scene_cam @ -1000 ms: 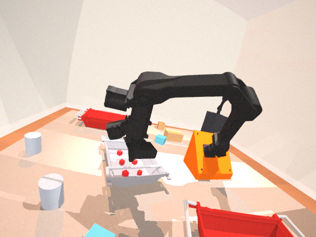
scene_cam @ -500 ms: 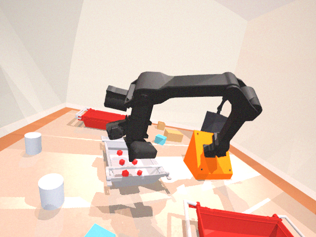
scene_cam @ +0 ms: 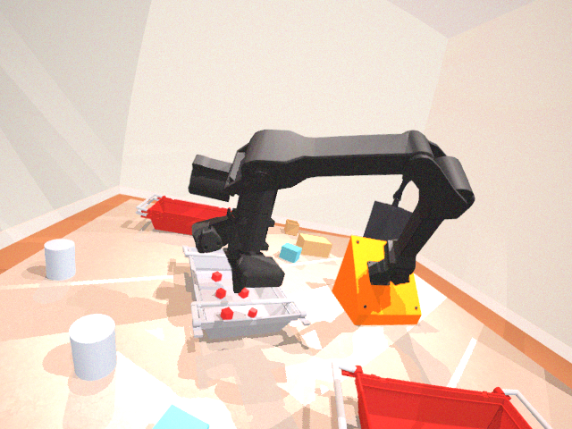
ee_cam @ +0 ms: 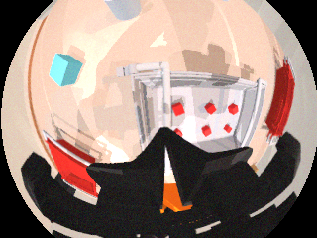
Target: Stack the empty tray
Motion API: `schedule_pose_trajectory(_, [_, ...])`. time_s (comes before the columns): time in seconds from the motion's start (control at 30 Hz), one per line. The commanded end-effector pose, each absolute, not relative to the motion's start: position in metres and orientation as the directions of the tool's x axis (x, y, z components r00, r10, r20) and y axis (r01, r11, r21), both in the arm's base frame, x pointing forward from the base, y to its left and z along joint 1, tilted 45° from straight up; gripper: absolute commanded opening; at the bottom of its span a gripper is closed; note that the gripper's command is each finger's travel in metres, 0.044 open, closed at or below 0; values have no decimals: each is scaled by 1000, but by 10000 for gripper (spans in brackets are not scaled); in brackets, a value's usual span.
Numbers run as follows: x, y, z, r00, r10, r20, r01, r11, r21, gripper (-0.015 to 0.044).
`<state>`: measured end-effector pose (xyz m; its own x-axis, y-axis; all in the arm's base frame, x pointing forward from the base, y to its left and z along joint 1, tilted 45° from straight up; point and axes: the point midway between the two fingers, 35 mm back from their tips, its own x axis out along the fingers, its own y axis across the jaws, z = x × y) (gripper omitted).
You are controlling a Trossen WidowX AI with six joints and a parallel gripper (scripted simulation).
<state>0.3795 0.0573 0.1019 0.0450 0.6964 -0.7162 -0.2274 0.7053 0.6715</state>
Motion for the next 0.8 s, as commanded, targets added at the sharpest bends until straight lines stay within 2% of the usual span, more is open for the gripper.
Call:
schedule_pose_trajectory(0.0, [380,57,102,45,696,-716,-227,705,672,0])
schedule_pose_trajectory(0.17, [380,57,102,45,696,-716,-227,705,672,0])
schedule_pose_trajectory(0.43, [380,53,106,45,696,-717,-227,706,671,210])
schedule_pose_trajectory(0.7, [377,0,160,44,693,-719,-226,708,669,420])
schedule_pose_trajectory(0.77, [375,32,146,32,686,-727,-290,702,651,440])
